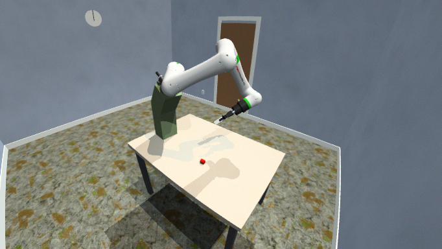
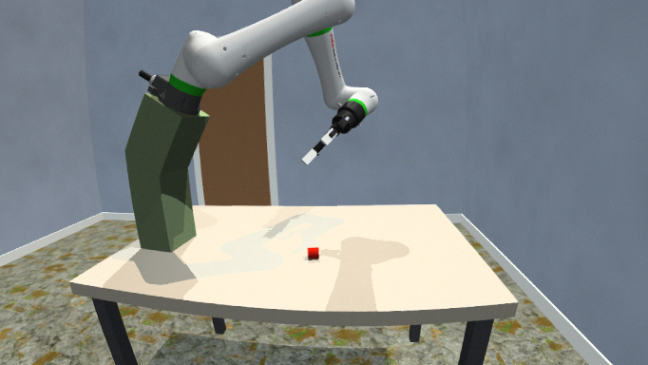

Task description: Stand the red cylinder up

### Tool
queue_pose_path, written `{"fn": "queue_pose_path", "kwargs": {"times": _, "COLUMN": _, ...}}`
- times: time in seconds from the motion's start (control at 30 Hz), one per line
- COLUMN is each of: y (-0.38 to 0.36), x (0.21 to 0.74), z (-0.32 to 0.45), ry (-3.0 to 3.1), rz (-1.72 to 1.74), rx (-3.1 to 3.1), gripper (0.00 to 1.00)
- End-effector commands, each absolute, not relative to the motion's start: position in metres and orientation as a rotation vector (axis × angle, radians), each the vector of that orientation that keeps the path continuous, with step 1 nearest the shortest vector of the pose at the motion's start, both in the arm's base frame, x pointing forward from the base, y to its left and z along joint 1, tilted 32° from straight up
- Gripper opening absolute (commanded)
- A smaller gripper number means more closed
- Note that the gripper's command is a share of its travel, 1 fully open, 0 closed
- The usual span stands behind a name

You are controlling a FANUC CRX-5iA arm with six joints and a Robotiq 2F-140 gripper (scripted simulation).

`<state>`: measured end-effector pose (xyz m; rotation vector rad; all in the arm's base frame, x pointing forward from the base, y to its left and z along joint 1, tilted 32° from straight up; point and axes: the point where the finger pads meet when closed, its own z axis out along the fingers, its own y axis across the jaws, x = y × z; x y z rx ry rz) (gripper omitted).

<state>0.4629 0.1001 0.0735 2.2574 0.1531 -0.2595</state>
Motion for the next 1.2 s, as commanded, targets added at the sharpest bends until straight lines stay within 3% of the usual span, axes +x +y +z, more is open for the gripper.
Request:
{"fn": "queue_pose_path", "kwargs": {"times": 0.0, "y": 0.1, "x": 0.463, "z": 0.074, "ry": 0.153, "rz": -0.259, "rx": 2.258, "gripper": 1.0}}
{"fn": "queue_pose_path", "kwargs": {"times": 1.17, "y": 0.073, "x": 0.474, "z": 0.112, "ry": 0.079, "rz": -0.326, "rx": 2.519, "gripper": 1.0}}
